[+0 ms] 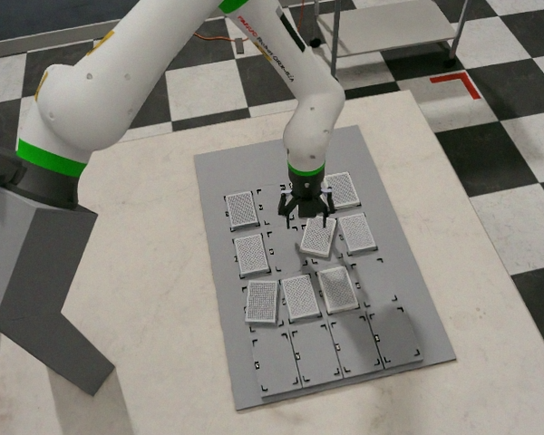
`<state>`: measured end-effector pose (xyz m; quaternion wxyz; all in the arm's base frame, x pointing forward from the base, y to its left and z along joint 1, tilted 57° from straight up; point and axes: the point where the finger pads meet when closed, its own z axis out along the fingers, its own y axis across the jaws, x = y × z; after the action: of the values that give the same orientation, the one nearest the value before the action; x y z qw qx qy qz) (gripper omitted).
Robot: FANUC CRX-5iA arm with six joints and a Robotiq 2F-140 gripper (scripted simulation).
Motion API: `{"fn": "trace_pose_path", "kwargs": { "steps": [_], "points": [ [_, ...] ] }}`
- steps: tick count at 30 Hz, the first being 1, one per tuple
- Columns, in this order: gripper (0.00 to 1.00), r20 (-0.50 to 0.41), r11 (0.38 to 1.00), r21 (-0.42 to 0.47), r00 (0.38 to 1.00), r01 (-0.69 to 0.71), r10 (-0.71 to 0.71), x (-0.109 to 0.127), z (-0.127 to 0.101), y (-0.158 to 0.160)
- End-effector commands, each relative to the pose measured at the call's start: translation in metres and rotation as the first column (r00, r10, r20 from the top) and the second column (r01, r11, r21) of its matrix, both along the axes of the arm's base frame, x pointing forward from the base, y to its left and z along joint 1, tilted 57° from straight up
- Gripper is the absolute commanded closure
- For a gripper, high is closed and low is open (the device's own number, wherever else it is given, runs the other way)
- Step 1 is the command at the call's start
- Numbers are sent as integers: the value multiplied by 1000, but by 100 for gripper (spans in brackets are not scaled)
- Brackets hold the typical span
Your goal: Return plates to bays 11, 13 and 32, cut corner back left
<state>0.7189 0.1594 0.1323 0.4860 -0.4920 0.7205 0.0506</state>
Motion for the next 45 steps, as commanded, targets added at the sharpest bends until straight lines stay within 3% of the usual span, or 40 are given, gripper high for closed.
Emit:
{"fn": "trace_pose_path", "kwargs": {
  "steps": [1, 4, 45],
  "points": [
    [30, -115, 992, 91, 990, 93, -82, 14, 3, -15],
    [30, -161, 981, 134, 980, 139, -116, 22, 5, -24],
    [30, -161, 981, 134, 980, 139, -116, 37, -5, -18]
  ]
}}
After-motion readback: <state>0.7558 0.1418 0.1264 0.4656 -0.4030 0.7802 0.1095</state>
